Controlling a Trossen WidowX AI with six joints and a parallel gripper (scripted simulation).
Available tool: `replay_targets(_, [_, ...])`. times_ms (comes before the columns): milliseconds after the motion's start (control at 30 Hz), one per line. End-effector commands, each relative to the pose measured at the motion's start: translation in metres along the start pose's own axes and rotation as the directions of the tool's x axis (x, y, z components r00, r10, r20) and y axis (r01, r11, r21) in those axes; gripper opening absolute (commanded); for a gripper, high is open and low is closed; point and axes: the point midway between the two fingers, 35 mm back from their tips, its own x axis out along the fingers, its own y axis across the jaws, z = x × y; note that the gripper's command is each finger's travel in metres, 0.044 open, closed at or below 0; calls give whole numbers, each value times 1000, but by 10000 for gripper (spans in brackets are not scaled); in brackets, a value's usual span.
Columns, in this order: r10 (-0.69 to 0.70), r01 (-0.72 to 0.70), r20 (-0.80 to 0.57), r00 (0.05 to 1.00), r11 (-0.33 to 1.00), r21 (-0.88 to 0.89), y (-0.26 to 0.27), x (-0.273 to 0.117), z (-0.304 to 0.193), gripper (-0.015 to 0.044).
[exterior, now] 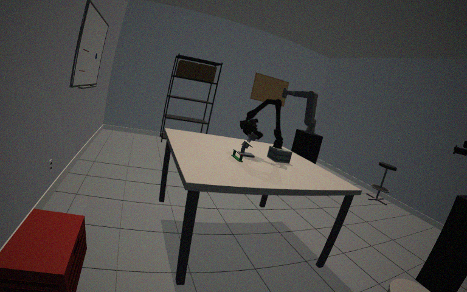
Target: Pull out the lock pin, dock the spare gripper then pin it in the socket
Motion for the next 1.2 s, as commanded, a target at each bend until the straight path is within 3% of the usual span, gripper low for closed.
replay_targets(0, [9,-9,-8,1000,1000,8,1,4,4,0])
replay_targets(1167, [4,-4,-6,1000,1000,7,0,22,34,0])
